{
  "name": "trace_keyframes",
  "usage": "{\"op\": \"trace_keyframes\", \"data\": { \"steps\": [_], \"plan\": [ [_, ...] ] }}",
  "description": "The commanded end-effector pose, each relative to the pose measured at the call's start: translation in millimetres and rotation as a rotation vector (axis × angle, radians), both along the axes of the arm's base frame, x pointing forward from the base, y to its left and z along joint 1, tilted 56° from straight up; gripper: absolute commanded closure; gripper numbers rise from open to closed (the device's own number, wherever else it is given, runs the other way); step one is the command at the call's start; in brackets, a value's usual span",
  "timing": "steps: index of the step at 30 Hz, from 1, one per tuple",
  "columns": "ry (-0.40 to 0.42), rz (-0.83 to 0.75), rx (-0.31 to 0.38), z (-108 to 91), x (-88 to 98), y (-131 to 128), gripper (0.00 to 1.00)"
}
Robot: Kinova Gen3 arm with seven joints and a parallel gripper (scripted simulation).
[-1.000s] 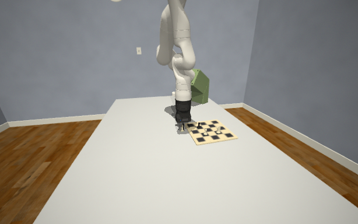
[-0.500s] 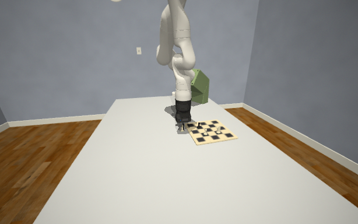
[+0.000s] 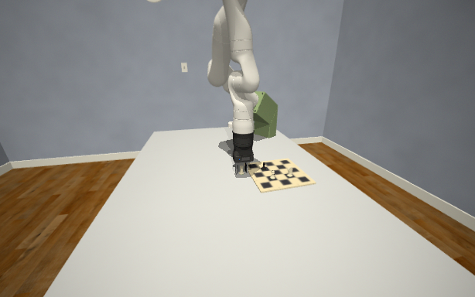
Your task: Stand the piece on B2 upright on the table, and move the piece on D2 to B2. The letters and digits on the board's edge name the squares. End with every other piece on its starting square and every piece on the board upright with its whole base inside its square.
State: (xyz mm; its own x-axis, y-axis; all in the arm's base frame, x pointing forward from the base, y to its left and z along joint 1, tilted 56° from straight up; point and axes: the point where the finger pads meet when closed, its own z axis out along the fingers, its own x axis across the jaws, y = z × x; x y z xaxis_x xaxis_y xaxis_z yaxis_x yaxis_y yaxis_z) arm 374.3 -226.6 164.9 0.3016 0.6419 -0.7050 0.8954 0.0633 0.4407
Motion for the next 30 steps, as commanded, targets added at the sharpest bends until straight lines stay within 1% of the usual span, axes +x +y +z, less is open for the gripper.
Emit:
{"op": "trace_keyframes", "data": {
  "steps": [1,17,30],
  "plan": [
    [0.000,0.001,0.000,0.1,0.2,0.4,0.27],
    [0.000,0.001,0.000,4.6,-2.5,6.6,0.27],
    [0.000,0.001,0.000,23.2,-13.5,32.2,0.27]
  ]
}}
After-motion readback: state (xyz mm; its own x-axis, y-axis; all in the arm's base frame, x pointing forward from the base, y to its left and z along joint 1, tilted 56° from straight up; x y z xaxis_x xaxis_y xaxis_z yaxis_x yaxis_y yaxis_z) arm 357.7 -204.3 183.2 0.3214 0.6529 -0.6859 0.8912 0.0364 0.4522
